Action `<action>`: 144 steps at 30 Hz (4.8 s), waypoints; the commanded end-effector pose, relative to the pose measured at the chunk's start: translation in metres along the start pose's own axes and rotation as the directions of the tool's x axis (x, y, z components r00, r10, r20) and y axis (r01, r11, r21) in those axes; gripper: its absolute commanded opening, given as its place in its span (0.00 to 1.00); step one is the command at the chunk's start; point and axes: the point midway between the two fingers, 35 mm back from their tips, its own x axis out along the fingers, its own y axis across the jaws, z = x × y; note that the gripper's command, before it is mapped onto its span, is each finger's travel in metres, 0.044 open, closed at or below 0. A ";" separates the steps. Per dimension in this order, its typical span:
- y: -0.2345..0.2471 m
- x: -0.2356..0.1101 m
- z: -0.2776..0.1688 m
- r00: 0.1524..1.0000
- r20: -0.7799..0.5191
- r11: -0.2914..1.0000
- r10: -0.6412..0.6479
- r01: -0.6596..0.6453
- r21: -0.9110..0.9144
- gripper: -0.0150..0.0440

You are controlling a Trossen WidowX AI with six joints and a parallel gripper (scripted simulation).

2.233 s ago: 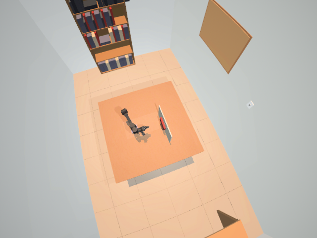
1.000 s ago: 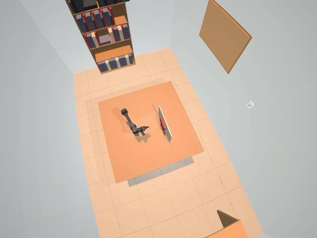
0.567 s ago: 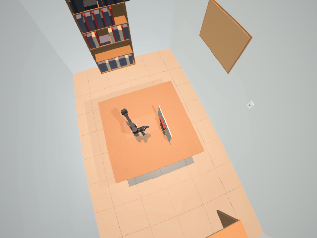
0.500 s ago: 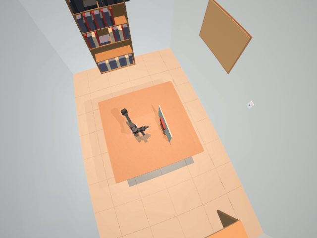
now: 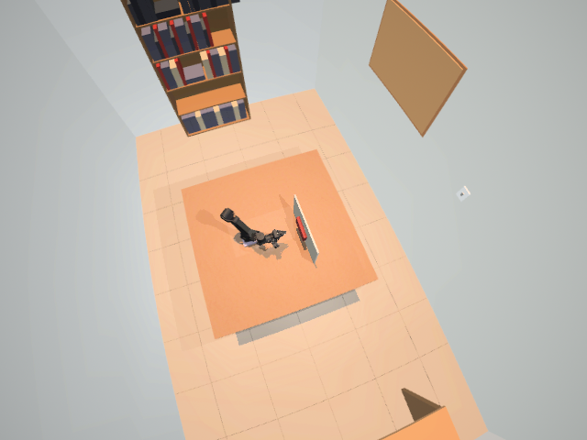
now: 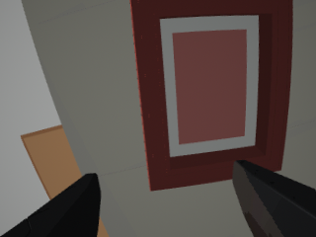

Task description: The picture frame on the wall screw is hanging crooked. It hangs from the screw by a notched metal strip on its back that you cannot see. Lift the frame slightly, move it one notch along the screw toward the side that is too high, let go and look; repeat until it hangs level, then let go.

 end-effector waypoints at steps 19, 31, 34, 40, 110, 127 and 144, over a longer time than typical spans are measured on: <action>0.003 0.031 0.006 1.000 0.004 1.000 0.009 -0.009 -0.018 0.69; 0.001 0.080 0.003 1.000 0.003 1.000 0.014 -0.014 -0.017 0.69; 0.001 0.080 0.003 1.000 0.003 1.000 0.014 -0.014 -0.017 0.69; 0.001 0.080 0.003 1.000 0.003 1.000 0.014 -0.014 -0.017 0.69; 0.003 0.120 0.003 1.000 0.002 1.000 0.018 -0.018 -0.017 0.69; 0.003 0.120 0.003 1.000 0.002 1.000 0.018 -0.018 -0.017 0.35; 0.004 0.120 0.002 1.000 0.002 1.000 0.018 -0.018 -0.017 0.25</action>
